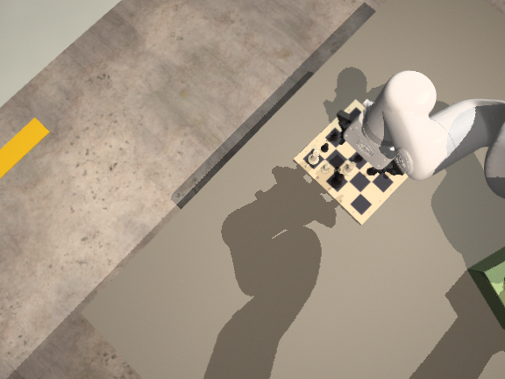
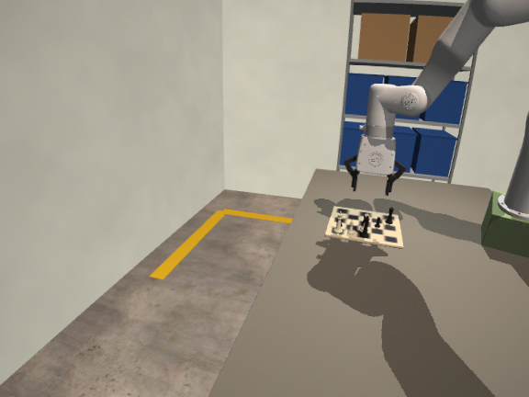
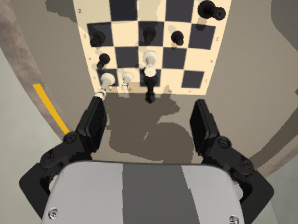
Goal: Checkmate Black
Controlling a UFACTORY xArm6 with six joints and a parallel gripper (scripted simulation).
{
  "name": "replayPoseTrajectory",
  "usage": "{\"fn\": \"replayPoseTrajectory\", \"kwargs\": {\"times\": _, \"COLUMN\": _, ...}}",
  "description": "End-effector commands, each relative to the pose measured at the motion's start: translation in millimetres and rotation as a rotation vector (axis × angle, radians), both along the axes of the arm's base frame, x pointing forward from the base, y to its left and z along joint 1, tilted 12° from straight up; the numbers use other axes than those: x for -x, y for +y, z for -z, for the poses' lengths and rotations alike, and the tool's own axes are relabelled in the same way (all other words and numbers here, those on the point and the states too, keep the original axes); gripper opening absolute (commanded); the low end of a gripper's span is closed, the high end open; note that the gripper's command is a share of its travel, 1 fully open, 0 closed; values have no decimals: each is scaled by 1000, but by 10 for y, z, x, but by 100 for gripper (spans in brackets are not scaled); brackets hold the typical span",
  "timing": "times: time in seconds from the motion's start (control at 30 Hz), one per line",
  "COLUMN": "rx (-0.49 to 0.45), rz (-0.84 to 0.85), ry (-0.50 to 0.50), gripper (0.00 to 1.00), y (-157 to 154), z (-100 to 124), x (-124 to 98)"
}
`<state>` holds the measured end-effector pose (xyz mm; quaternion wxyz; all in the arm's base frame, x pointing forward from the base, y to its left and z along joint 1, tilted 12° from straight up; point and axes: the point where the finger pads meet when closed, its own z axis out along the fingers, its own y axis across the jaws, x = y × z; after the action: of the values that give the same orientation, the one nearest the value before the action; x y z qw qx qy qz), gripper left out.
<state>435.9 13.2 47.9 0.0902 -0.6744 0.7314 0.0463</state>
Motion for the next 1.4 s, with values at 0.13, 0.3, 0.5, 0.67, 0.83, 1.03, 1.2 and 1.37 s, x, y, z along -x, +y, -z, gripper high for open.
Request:
{"fn": "replayPoseTrajectory", "kwargs": {"times": 0.13, "rx": 0, "rz": 0, "ry": -4, "gripper": 100, "y": -17, "z": -91, "x": -8}}
{"fn": "replayPoseTrajectory", "kwargs": {"times": 0.3, "rx": 0, "rz": 0, "ry": -4, "gripper": 100, "y": -48, "z": -253, "x": 4}}
{"fn": "replayPoseTrajectory", "kwargs": {"times": 0.5, "rx": 0, "rz": 0, "ry": -4, "gripper": 100, "y": -78, "z": -406, "x": 15}}
{"fn": "replayPoseTrajectory", "kwargs": {"times": 0.67, "rx": 0, "rz": 0, "ry": -4, "gripper": 100, "y": -108, "z": -561, "x": 27}}
{"fn": "replayPoseTrajectory", "kwargs": {"times": 0.83, "rx": 0, "rz": 0, "ry": -4, "gripper": 100, "y": -121, "z": -629, "x": 32}}
{"fn": "replayPoseTrajectory", "kwargs": {"times": 1.03, "rx": 0, "rz": 0, "ry": -4, "gripper": 100, "y": -122, "z": -634, "x": 32}}
{"fn": "replayPoseTrajectory", "kwargs": {"times": 1.2, "rx": 0, "rz": 0, "ry": -4, "gripper": 100, "y": -122, "z": -634, "x": 32}}
{"fn": "replayPoseTrajectory", "kwargs": {"times": 1.37, "rx": 0, "rz": 0, "ry": -4, "gripper": 100, "y": -122, "z": -634, "x": 32}}
